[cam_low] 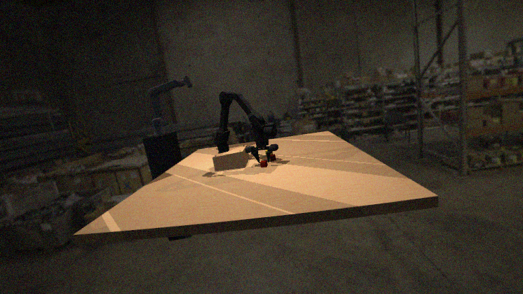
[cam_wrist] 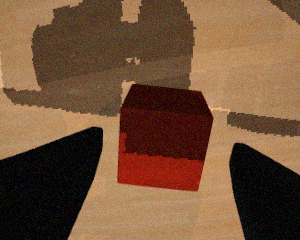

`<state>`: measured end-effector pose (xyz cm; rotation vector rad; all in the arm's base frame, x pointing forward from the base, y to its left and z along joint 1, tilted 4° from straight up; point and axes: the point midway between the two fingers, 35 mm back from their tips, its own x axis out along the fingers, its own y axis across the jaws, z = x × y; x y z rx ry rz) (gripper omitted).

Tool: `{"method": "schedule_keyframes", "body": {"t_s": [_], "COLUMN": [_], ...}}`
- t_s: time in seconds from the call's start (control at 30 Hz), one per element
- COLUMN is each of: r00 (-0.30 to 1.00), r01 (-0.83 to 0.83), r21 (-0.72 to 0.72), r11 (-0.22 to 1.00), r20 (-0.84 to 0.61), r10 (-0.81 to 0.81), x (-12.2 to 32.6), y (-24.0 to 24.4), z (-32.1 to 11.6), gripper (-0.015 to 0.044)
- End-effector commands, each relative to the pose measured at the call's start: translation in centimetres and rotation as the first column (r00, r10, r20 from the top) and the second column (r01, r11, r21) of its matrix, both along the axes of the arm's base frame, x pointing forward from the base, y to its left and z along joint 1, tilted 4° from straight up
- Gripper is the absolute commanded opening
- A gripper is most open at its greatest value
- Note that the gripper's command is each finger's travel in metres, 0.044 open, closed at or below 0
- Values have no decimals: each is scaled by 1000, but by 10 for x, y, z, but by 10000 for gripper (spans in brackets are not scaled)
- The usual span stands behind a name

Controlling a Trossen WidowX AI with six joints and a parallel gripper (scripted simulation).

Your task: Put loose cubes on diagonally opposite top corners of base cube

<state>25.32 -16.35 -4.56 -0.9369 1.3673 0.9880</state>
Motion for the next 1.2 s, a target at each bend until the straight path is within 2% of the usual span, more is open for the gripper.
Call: {"method": "schedule_keyframes", "body": {"t_s": [0.0,0.1,0.3,0.57,1.17], "r00": [1000,1000,1000,1000,1000], "r01": [-4,-4,-4,6,2], "r21": [4,4,4,5,4], "r11": [1000,1000,1000,1000,1000], "r20": [-2,-2,-2,5,3], "r10": [4,4,4,-6,-2], "x": [-2,-2,-2,2,7], "y": [2,2,2,8,2], "z": [-6,-8,-8,-4,40], "gripper": [265,265,108,105,105]}}
